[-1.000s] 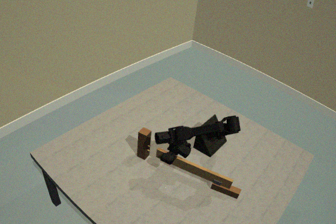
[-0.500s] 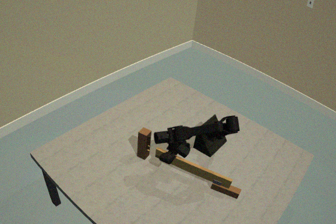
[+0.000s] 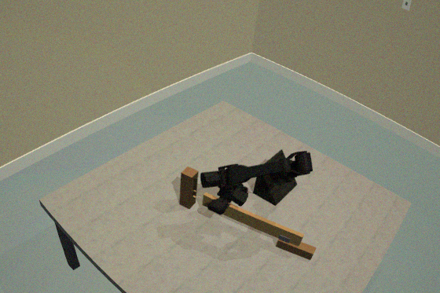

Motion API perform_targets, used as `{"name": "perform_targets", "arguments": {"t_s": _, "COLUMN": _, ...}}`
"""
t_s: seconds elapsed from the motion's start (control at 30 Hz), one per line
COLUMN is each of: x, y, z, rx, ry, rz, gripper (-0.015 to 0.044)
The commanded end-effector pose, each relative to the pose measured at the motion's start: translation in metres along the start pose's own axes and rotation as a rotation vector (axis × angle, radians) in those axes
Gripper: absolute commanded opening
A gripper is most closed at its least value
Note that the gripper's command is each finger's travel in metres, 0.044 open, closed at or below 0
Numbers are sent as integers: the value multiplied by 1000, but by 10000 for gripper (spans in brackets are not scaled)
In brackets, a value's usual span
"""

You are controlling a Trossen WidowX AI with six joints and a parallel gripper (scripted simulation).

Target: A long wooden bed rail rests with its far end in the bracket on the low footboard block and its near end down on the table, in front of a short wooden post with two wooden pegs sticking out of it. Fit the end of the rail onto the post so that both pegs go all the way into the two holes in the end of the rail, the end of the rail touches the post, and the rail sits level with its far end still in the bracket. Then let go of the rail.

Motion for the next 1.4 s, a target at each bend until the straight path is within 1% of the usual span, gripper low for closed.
{"name": "perform_targets", "arguments": {"t_s": 0.0, "x": -3, "y": -1, "z": -3, "rx": -4, "ry": 8, "rz": -5, "gripper": 0}}
{"name": "perform_targets", "arguments": {"t_s": 1.37, "x": -4, "y": 2, "z": -15, "rx": -4, "ry": 9, "rz": -5, "gripper": 0}}
Point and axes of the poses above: the point midway between the two fingers, 35 mm back from their tips, its own x axis out along the fingers, its own y axis across the jaws, z = x × y, the point moved 7 cm from there along -x, back along the fingers, and after that the axes turned 14 degrees about -x, right-handed, at the moved point
